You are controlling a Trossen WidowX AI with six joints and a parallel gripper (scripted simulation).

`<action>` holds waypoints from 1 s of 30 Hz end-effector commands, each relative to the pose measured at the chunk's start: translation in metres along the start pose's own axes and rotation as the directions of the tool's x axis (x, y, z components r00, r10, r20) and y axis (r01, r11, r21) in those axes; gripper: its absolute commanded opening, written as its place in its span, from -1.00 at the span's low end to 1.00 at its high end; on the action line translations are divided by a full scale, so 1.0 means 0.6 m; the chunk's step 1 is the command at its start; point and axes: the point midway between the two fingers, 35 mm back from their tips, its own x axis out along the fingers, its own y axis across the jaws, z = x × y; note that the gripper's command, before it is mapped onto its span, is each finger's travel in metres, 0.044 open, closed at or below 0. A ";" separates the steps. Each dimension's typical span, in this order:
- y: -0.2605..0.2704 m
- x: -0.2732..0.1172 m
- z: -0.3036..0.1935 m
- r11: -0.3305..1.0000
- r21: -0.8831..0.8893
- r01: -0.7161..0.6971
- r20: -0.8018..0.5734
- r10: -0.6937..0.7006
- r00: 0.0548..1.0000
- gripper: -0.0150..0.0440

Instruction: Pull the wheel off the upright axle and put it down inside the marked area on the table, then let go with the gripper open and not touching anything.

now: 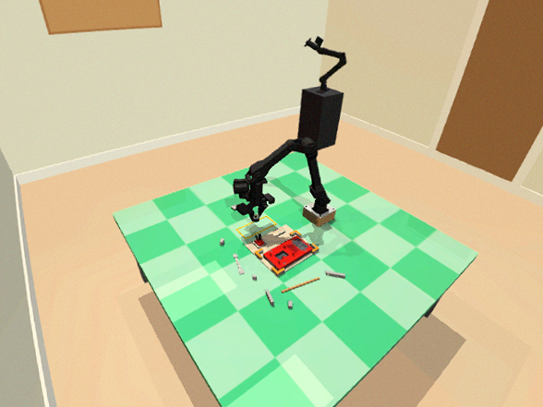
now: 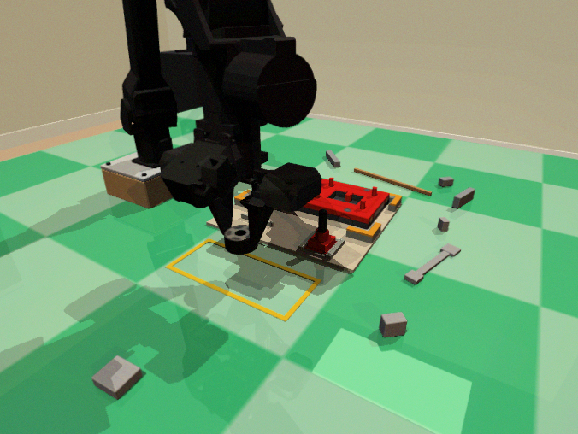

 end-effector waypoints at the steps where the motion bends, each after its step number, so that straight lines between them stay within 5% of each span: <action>1: -0.006 0.047 -0.004 1.000 -0.005 0.010 -0.009 -0.010 1.000 -0.49; 10: -0.011 0.085 -0.006 1.000 -0.005 0.010 -0.009 -0.010 1.000 -0.49; 21: -0.009 0.075 -0.004 1.000 0.000 0.012 -0.005 -0.012 1.000 0.49; 30: -0.008 -0.022 -0.003 1.000 -0.005 0.009 -0.009 -0.009 1.000 0.53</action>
